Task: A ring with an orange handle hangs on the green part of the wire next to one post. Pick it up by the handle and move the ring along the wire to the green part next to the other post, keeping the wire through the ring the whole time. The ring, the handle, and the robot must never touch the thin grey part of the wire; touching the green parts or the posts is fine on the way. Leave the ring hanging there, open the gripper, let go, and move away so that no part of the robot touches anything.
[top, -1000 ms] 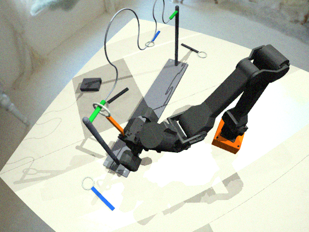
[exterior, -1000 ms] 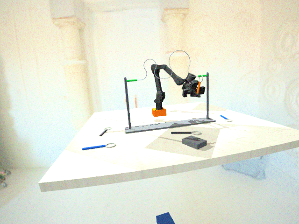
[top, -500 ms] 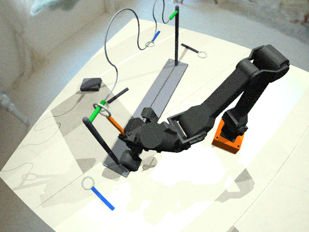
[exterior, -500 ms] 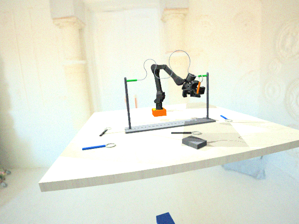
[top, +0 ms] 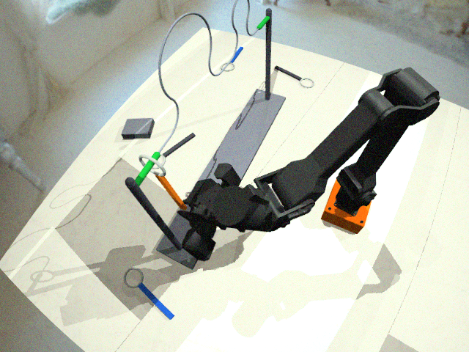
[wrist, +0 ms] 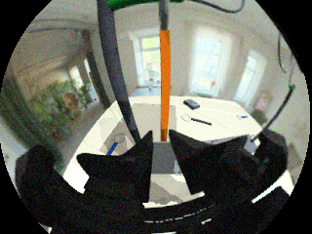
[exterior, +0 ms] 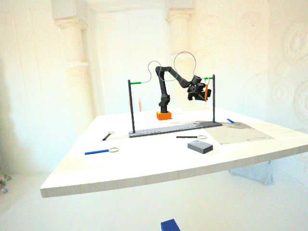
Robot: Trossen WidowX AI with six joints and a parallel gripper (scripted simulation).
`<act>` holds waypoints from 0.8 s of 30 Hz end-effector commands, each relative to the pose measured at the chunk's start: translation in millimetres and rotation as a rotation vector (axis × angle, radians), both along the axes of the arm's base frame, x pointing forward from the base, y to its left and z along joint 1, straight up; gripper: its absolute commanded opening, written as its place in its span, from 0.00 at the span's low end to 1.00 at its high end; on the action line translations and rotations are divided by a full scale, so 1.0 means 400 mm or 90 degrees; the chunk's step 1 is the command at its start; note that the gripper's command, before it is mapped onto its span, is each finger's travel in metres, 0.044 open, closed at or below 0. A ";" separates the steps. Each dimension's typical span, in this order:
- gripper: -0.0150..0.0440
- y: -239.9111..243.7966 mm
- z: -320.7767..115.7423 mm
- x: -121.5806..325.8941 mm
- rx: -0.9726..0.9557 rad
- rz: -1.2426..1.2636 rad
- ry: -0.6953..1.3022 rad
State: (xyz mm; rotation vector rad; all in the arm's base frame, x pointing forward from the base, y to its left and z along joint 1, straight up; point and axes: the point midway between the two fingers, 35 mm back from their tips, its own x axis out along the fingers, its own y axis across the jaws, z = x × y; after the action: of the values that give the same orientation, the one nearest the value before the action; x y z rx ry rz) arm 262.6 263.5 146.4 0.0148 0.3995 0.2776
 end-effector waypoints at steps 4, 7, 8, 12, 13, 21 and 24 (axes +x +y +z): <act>0.53 -0.009 0.015 -0.035 0.001 -0.003 0.002; 0.53 -0.016 0.026 -0.062 0.001 -0.003 0.003; 0.53 -0.019 0.029 -0.070 0.001 -0.004 0.003; 0.53 -0.032 0.042 -0.103 0.001 -0.004 0.002; 0.53 -0.034 0.044 -0.107 0.001 -0.004 0.002; 0.53 -0.035 0.045 -0.109 0.001 -0.004 0.002; 0.53 -0.035 0.045 -0.109 0.001 -0.004 0.002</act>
State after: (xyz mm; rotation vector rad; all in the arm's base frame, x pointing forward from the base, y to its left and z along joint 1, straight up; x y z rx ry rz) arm 219.6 250.9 165.0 0.0187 0.4016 0.2756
